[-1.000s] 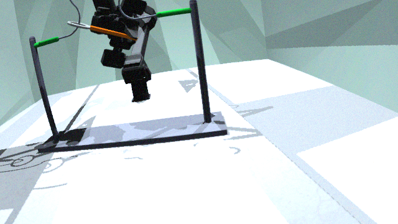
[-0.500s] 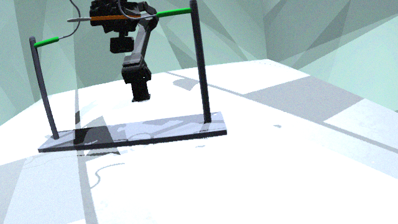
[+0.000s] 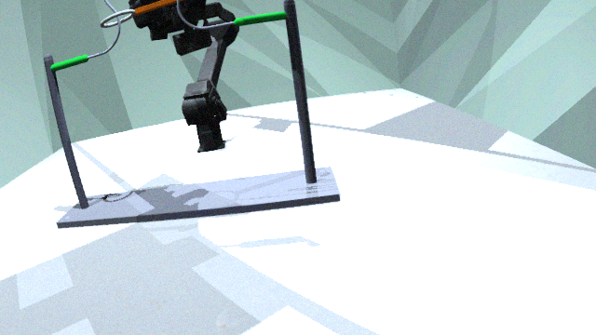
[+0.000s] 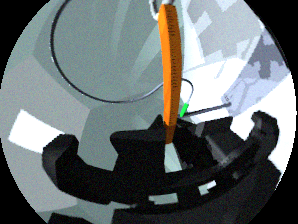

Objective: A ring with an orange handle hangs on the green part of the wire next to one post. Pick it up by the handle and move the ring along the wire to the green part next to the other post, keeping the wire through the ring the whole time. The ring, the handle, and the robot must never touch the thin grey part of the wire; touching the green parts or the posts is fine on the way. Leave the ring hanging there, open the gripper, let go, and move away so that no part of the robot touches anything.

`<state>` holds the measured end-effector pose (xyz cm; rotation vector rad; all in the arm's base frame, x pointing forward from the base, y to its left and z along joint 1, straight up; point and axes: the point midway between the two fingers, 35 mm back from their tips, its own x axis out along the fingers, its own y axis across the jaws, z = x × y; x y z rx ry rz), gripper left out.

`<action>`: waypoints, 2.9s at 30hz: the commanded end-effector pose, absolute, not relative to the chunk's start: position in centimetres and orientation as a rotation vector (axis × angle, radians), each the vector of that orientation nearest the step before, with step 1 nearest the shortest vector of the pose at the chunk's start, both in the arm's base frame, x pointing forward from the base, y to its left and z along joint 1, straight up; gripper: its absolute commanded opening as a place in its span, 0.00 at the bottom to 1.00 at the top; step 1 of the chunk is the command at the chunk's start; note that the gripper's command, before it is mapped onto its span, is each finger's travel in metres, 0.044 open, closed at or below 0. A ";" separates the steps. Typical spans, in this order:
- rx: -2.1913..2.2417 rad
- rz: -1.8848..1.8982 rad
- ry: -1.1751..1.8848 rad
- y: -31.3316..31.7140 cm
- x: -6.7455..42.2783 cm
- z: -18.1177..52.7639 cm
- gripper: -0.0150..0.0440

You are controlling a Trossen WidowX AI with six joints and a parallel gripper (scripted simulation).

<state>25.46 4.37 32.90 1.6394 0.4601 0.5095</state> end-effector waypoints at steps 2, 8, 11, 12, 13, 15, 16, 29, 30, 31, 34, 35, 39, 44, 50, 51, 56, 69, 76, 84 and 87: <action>1.728 0.545 0.444 4.1 25.4 34.4 0.00; 1.828 0.583 0.423 3.5 25.3 36.1 0.00; 1.873 0.601 0.415 3.1 25.2 36.9 0.00; 1.886 0.605 0.413 3.0 25.2 37.2 0.00; 1.903 0.605 0.407 2.9 25.3 37.5 0.00; 1.913 0.595 0.399 2.8 25.4 37.7 0.00; 1.921 0.586 0.393 2.8 25.5 37.8 0.00; 1.939 0.519 0.379 2.3 26.1 39.1 0.00; 1.932 0.516 0.382 2.3 26.1 39.2 0.00; 1.924 0.512 0.385 2.3 26.1 39.2 0.00; 1.899 0.500 0.395 2.3 26.1 39.2 0.00; 1.889 0.496 0.398 2.3 26.1 39.1 0.00; 1.846 0.477 0.411 2.4 26.1 39.0 0.00; 1.796 0.454 0.426 2.4 26.1 38.8 0.00; 1.729 0.425 0.443 2.5 26.1 38.6 0.00; 1.716 0.420 0.446 2.5 26.2 38.5 0.00; 1.655 0.394 0.461 2.6 26.2 38.3 0.00; 1.503 0.332 0.492 2.7 26.2 37.6 0.00; 1.421 0.299 0.506 2.7 26.2 37.2 0.00; 1.327 0.262 0.521 2.6 26.2 36.8 0.00; 1.291 0.248 0.526 2.6 26.2 36.6 0.00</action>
